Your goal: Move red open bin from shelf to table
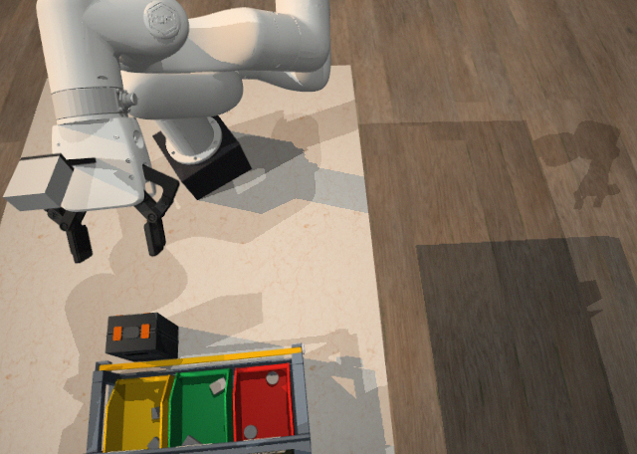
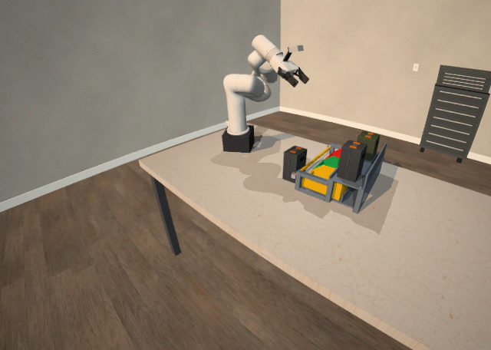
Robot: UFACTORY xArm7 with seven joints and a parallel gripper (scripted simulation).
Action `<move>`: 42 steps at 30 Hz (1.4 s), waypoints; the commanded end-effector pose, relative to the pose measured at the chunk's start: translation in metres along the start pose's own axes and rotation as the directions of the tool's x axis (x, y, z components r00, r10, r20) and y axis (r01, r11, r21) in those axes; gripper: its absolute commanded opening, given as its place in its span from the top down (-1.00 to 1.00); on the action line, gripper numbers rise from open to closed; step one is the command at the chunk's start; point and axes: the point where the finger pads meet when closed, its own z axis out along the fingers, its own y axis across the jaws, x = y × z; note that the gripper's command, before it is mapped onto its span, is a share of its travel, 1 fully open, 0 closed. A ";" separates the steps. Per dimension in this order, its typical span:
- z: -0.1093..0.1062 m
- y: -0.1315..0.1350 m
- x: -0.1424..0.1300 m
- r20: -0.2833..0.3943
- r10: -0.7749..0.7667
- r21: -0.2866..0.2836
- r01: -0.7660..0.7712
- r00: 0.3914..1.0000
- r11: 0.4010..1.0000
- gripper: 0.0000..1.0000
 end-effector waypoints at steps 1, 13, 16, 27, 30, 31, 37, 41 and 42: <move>-0.014 -0.018 -0.012 -0.141 -0.010 -0.014 0.008 0.990 1.000 -1.00; -0.011 -0.014 -0.009 -0.113 -0.008 -0.011 0.007 0.994 1.000 -1.00; -0.014 -0.018 -0.012 -0.141 -0.010 -0.014 0.008 0.990 1.000 -1.00; -0.003 -0.004 -0.002 -0.030 -0.002 -0.002 0.002 1.000 1.000 -1.00; -0.011 -0.014 -0.009 -0.113 -0.008 -0.011 0.007 0.994 1.000 -1.00; -0.014 -0.018 -0.011 -0.141 -0.010 -0.014 0.008 0.990 1.000 -1.00; -0.014 -0.018 -0.011 -0.141 -0.010 -0.014 0.008 0.990 1.000 -1.00; -0.014 -0.018 -0.011 -0.141 -0.010 -0.014 0.008 0.990 1.000 -1.00; -0.014 -0.018 -0.011 -0.141 -0.010 -0.014 0.008 0.990 1.000 -1.00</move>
